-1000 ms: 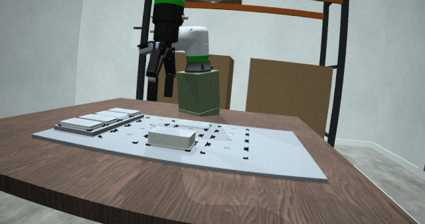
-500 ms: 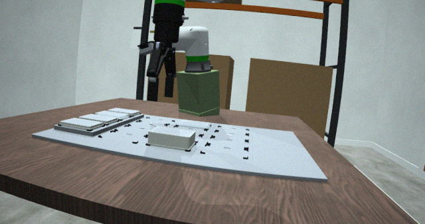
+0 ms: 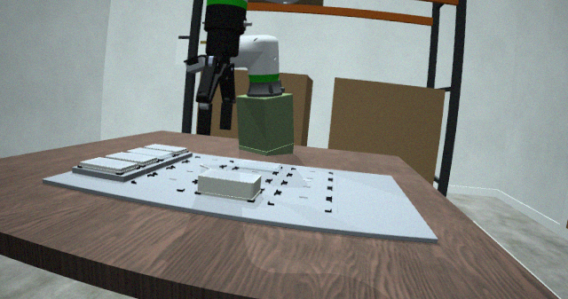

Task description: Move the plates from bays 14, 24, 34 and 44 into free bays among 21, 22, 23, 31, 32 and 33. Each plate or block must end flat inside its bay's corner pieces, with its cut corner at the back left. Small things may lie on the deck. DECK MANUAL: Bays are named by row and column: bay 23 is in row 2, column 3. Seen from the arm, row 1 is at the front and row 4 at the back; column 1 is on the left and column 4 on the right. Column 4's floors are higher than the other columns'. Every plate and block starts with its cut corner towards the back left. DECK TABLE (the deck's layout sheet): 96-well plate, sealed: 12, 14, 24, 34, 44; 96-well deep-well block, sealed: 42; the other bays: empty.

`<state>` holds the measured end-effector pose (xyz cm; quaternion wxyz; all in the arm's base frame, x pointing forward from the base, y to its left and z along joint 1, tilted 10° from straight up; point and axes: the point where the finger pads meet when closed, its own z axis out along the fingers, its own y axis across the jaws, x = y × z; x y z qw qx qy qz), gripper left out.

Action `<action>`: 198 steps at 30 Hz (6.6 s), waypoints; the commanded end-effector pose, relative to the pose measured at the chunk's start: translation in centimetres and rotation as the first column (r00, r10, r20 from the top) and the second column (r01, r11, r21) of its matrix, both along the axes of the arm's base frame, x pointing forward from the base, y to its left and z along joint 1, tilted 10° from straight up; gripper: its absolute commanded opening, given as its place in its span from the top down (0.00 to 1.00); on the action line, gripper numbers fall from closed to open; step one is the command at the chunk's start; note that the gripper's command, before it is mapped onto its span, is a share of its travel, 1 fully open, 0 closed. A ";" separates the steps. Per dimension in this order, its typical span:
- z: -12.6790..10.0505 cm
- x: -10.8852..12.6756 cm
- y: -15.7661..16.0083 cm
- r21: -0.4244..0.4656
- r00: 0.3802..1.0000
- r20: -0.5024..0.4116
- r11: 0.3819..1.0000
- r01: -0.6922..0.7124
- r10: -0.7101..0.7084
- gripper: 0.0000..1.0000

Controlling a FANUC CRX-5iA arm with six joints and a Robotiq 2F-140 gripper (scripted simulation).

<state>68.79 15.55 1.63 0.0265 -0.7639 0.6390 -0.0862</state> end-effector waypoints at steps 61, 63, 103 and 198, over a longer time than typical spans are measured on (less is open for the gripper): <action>-0.8 3.8 -15.5 0.000 1.000 0.002 1.000 -0.001 0.001 0.30; -0.9 3.9 -16.3 0.000 1.000 0.002 1.000 -0.001 0.001 0.30; -1.5 6.7 -27.7 0.000 1.000 0.002 1.000 -0.001 0.001 0.30; -6.8 7.6 -28.1 0.000 1.000 0.002 1.000 -0.001 0.001 0.35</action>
